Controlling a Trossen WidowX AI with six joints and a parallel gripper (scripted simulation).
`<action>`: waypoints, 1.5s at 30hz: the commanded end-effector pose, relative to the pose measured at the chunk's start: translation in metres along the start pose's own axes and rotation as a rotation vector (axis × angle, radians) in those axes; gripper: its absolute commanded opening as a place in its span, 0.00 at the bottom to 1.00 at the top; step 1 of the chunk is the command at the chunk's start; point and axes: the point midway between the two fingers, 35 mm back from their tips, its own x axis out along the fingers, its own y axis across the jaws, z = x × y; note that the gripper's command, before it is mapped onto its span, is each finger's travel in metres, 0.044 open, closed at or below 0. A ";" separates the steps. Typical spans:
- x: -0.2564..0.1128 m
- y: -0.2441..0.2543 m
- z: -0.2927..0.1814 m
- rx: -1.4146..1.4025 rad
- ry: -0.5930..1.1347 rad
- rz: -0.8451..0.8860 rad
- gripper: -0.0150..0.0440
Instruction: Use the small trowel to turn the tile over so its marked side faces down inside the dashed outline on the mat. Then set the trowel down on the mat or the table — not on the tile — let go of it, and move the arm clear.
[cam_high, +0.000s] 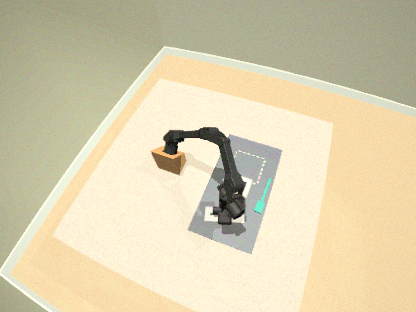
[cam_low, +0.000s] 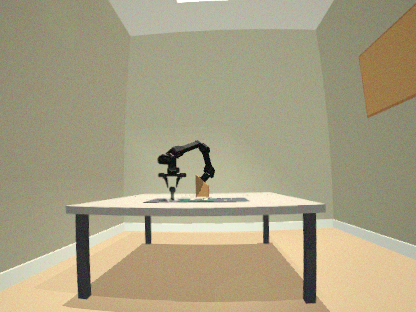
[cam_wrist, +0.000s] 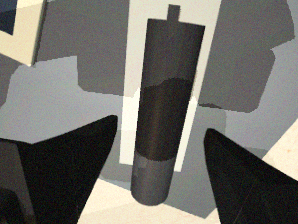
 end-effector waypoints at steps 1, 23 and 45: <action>0.008 0.000 0.000 0.005 -0.004 0.003 0.71; 0.018 0.001 0.000 0.004 -0.004 0.004 0.47; 0.018 0.001 0.000 -0.214 -0.004 0.004 0.47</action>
